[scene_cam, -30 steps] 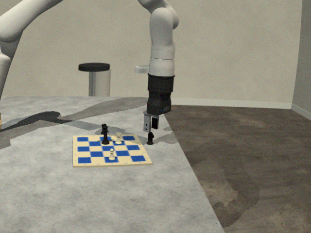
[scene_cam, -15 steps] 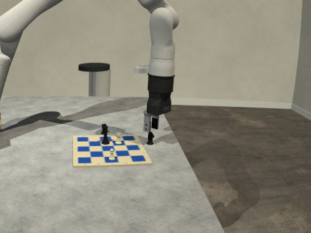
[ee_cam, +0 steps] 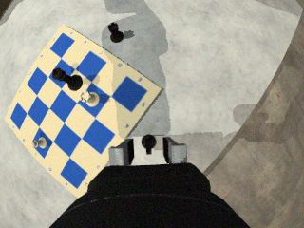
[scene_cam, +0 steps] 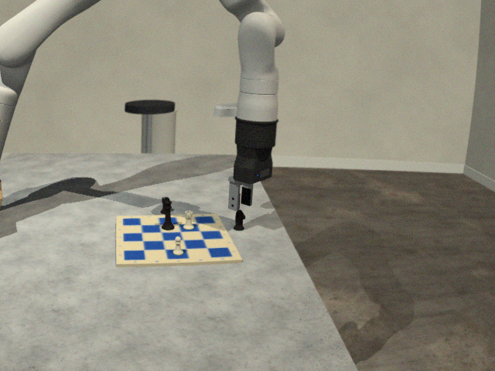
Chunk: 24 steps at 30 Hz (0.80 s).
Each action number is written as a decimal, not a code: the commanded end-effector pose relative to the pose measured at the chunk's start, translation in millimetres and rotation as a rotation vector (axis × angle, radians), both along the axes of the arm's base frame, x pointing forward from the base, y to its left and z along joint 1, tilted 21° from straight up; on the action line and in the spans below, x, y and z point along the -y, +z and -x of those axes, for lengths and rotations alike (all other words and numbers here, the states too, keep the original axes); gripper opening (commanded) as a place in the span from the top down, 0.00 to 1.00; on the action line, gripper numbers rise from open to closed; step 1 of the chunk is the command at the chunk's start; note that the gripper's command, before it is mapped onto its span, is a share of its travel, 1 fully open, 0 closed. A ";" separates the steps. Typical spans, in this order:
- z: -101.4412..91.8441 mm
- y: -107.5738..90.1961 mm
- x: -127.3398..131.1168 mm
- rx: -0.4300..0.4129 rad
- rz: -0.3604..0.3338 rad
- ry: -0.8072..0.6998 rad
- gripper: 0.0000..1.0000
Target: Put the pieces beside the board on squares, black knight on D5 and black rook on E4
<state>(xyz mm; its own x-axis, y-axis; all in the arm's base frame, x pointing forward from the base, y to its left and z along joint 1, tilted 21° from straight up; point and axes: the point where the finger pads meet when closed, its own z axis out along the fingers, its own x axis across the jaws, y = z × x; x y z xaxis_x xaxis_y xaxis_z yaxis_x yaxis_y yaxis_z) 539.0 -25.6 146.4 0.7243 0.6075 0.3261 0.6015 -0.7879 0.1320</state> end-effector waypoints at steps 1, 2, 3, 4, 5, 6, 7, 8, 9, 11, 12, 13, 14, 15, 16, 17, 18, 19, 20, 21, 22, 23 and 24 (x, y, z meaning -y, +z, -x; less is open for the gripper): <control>-0.5 0.8 0.2 0.002 0.000 0.000 0.27; -0.6 0.4 0.2 0.002 0.000 0.000 0.27; -0.8 -0.1 0.1 0.002 0.000 0.000 0.27; -1.0 -0.8 0.0 0.002 0.000 0.000 0.27; -1.4 -1.7 -0.1 0.002 0.000 0.000 0.27; -1.4 -1.7 -0.1 0.002 0.000 0.000 0.27; -1.4 -1.7 -0.1 0.002 0.000 0.000 0.27; -1.8 -2.8 -0.2 0.002 0.000 0.000 0.27; -2.2 -4.1 -0.3 0.002 0.000 0.000 0.27; -3.4 -7.3 -0.6 0.002 0.000 0.000 0.27; -4.0 -9.0 -0.8 0.002 0.000 0.000 0.27; -4.7 -10.9 -1.0 0.002 0.000 0.000 0.27; -5.4 -12.9 -1.3 0.002 0.000 0.000 0.27; -6.2 -14.9 -1.5 0.002 0.000 0.000 0.27; -6.9 -17.0 -1.7 0.002 0.000 0.000 0.27; -7.6 -19.0 -1.9 0.002 0.000 0.000 0.27; -8.3 -20.9 -2.1 0.002 0.000 0.000 0.27; -9.0 -22.7 -2.3 0.002 0.000 0.000 0.27; -9.6 -24.4 -2.5 0.002 0.000 0.000 0.27; -10.2 -26.0 -2.7 0.002 0.000 0.000 0.27; -10.7 -27.4 -2.8 0.002 0.000 0.000 0.27; -10.7 -27.4 -2.8 0.002 0.000 0.000 0.27; -10.7 -27.4 -2.8 0.002 0.000 0.000 0.27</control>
